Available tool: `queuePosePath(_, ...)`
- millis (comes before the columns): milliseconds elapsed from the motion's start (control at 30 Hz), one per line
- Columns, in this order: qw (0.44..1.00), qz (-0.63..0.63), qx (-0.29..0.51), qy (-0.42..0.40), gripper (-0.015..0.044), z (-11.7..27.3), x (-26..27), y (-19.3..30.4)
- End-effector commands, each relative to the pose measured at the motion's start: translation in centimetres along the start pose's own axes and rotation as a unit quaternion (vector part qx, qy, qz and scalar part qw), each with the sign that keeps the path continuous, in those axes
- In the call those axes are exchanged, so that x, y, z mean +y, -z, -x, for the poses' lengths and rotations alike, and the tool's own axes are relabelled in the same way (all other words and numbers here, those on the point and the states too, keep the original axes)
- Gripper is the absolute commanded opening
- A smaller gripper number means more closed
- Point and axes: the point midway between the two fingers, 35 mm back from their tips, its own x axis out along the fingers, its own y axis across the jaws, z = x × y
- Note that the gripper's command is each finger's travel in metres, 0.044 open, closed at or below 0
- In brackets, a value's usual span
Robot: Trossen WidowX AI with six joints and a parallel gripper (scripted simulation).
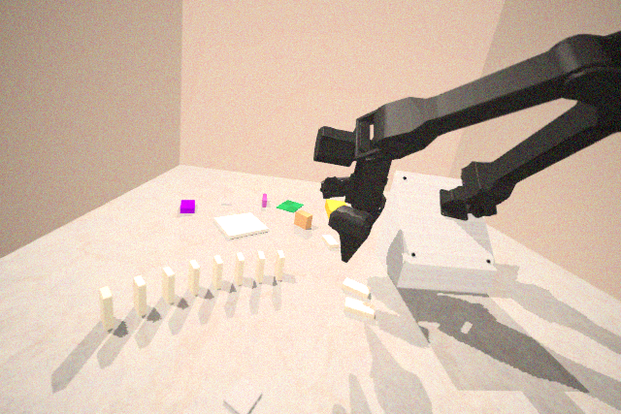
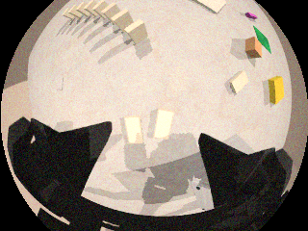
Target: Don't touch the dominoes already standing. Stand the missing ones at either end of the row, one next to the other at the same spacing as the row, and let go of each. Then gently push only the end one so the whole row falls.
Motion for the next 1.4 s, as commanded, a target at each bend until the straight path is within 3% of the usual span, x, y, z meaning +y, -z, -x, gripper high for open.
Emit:
queuePosePath(0,1.000,-0.017,0.009,0.009,0.0440,-0.5,-0.5,0.3)
queuePosePath(167,1.000,-0.017,0.009,0.010,0.0440,-1.0,-1.1,0.3)
queuePosePath(500,1.000,-0.017,0.010,0.009,0.0440,-7.0,-1.4,0.5)
queuePosePath(1167,1.000,-0.017,0.010,0.008,0.0440,-8.6,-1.5,0.6)
queuePosePath(1367,1.000,-0.017,0.010,0.008,0.0282,-8.6,-1.5,0.6)
